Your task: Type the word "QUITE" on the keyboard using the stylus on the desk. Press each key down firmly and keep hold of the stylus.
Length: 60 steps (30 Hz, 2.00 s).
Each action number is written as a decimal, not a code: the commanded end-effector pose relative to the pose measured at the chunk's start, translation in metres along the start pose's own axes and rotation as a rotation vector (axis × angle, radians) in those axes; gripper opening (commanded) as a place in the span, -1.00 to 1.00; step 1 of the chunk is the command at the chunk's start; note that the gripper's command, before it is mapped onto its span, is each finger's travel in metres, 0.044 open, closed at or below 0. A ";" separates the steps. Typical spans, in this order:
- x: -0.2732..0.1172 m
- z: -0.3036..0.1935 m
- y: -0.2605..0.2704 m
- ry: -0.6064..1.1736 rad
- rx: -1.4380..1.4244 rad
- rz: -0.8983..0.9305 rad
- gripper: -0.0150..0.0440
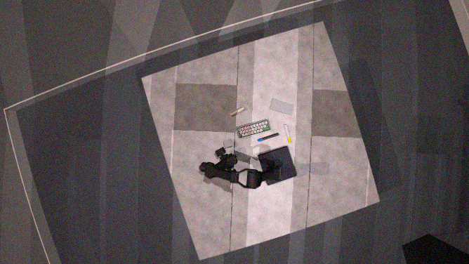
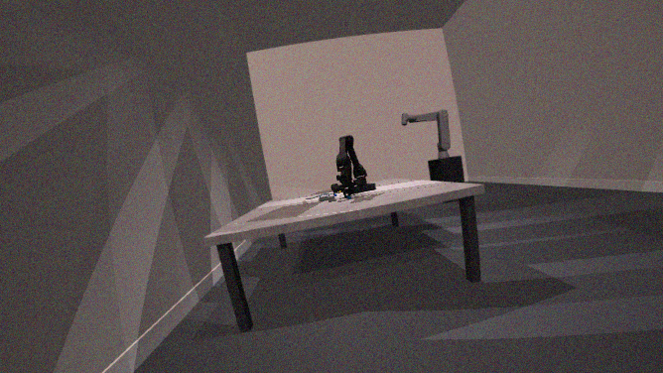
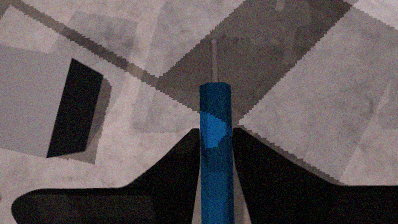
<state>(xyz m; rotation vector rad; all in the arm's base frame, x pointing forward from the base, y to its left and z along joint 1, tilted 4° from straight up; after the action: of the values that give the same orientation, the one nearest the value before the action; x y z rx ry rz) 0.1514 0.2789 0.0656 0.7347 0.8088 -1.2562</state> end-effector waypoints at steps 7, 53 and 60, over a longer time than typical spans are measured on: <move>-0.004 0.002 0.000 0.001 0.000 -0.002 -0.49; 0.012 0.116 0.077 0.566 0.012 -0.422 -0.49; 0.023 0.139 0.089 0.732 0.031 -0.441 -0.49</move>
<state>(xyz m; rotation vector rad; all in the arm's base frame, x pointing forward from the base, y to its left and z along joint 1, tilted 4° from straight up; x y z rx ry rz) 0.2532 0.1762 0.1230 1.0513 1.5483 -1.4173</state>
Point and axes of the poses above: the point midway between the two fingers, 35 mm back from their tips, its own x axis out along the fingers, its own y axis across the jaws, z = x × y, the point moved 8 cm from there along -x, back along the fingers, and after that the axes turned 1 degree about -x, right-handed, at the moved point
